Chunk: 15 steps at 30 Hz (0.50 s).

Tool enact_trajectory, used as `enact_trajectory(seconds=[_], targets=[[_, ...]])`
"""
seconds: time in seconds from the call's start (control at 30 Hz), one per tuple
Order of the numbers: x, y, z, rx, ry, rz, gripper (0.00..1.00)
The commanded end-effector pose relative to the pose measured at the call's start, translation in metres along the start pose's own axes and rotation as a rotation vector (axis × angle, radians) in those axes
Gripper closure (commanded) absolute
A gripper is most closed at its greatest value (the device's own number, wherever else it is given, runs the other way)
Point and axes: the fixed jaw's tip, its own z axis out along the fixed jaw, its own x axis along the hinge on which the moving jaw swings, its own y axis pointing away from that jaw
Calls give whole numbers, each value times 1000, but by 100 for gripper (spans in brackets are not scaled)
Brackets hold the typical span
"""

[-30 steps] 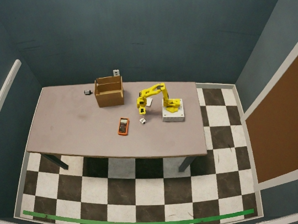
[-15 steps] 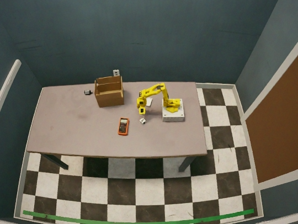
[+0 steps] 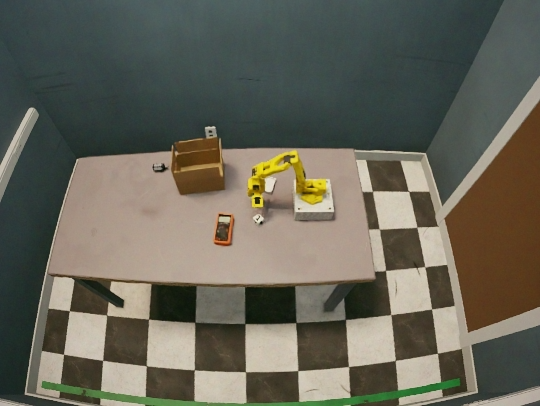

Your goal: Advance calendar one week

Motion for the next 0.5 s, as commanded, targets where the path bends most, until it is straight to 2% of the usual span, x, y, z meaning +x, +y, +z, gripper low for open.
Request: enact_trajectory(seconds=[0.0, 0.47], targets=[[-2, 0, 3, -5, -2, -4, 100], [-2, 0, 9, -5, -2, -4, 100]])
